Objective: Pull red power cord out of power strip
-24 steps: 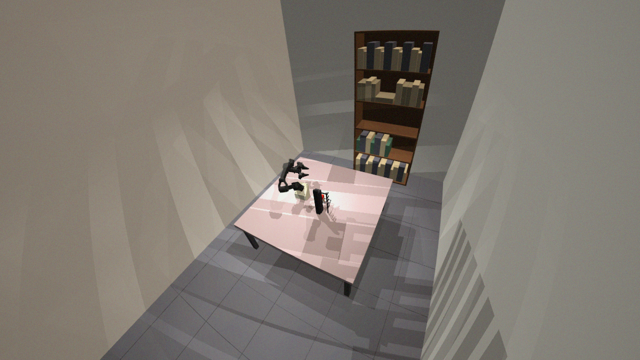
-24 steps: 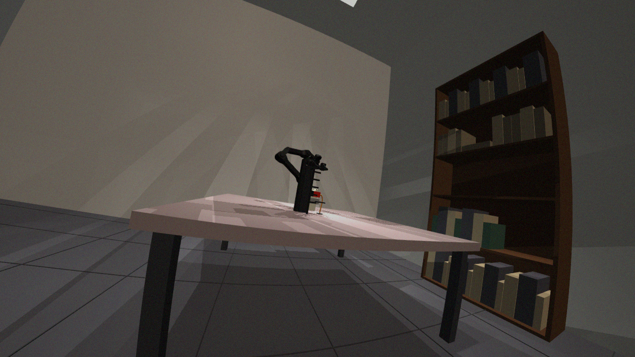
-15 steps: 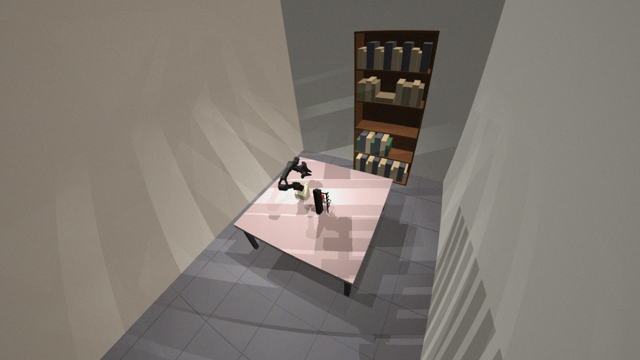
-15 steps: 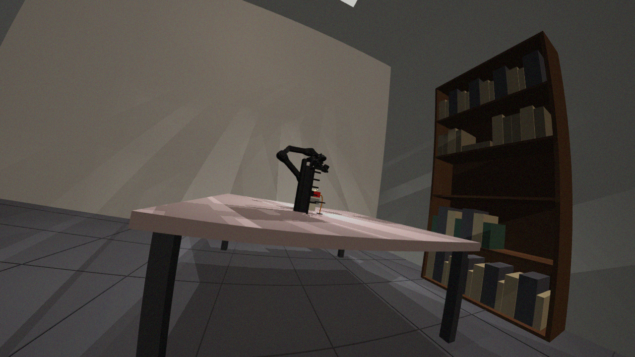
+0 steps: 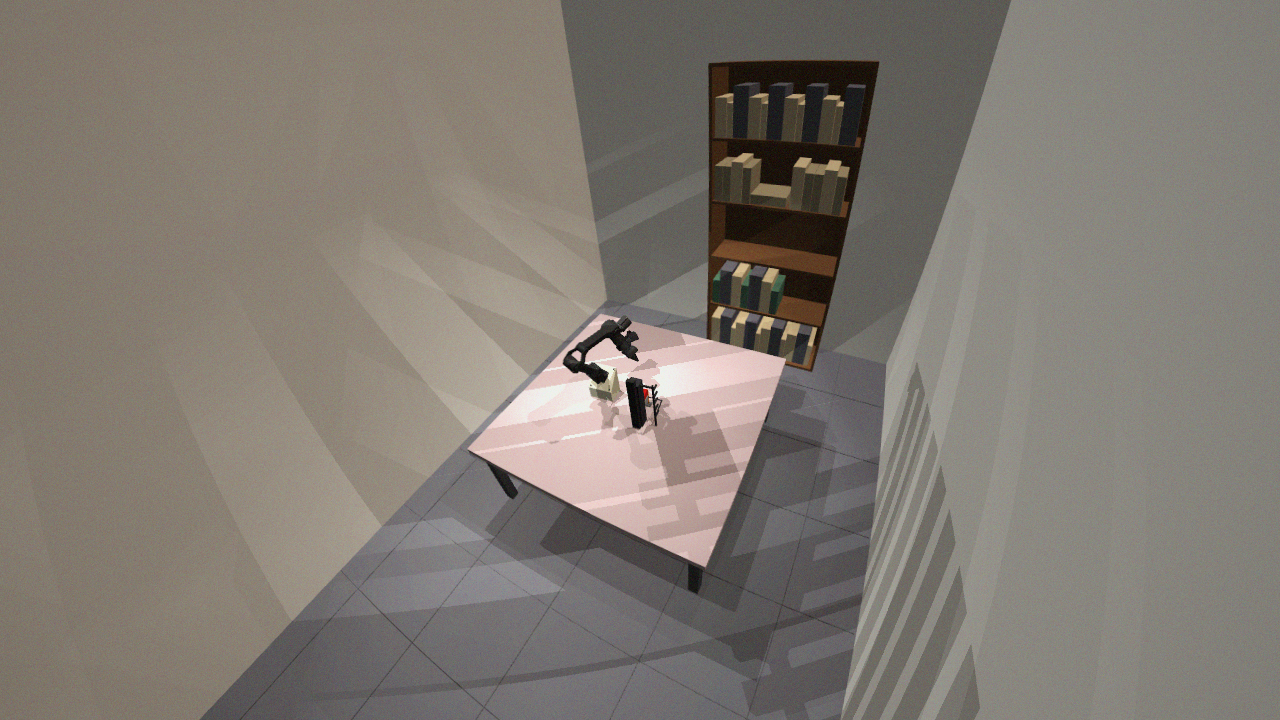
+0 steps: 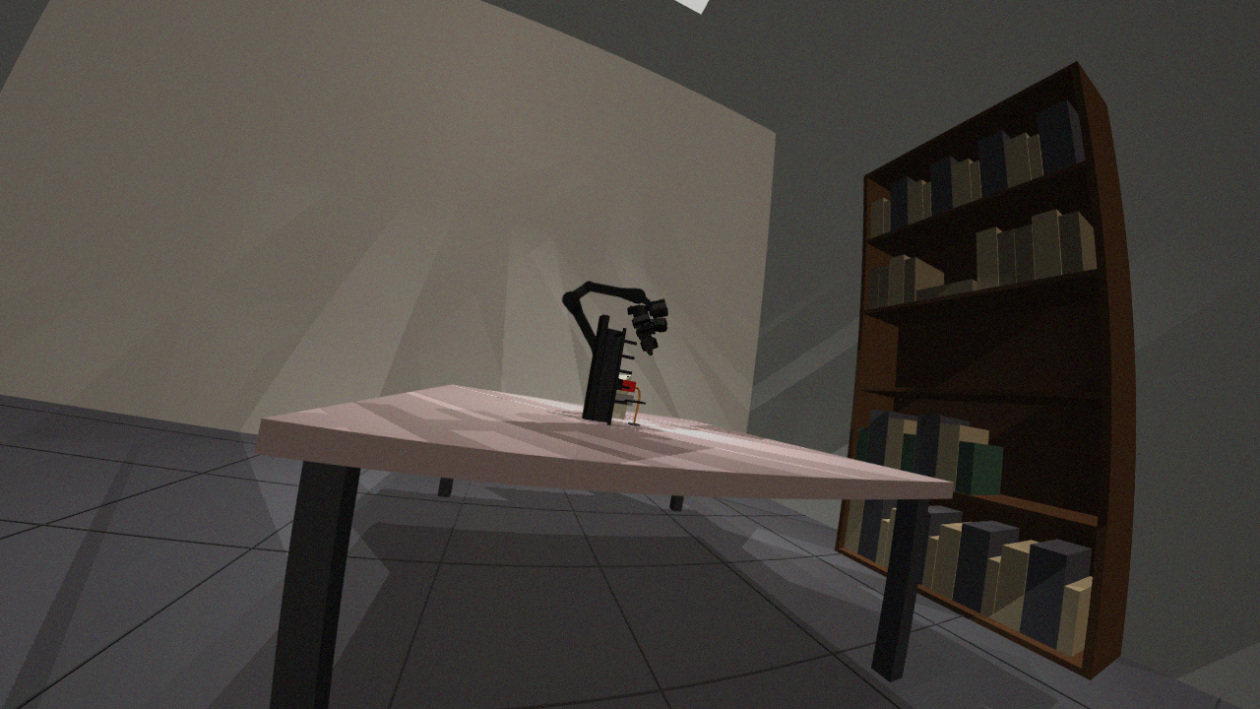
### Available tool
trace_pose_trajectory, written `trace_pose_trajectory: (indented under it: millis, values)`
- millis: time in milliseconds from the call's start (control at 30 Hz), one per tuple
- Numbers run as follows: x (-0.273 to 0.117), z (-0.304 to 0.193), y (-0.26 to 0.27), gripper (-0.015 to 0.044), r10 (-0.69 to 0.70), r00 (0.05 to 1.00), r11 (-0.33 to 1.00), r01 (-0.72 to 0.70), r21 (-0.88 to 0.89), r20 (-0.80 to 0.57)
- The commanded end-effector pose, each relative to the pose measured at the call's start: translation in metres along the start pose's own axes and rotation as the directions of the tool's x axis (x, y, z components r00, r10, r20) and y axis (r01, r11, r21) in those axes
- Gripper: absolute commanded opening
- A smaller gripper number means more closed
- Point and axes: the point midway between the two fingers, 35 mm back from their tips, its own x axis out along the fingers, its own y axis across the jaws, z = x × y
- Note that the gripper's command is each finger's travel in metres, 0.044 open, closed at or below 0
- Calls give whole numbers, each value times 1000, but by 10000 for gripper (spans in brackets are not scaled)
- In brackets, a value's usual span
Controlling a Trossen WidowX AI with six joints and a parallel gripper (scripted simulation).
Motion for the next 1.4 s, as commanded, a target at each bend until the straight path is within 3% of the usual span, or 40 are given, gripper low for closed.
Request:
trace_pose_trajectory:
  millis: [0,367,1367]
  values:
    - [61,-5,-25,160,161,960,931,-225,-288,-231]
    - [131,-36,-45,160,364,839,682,-535,-498,-404]
    - [130,-58,-63,160,368,836,675,-541,-501,-407]
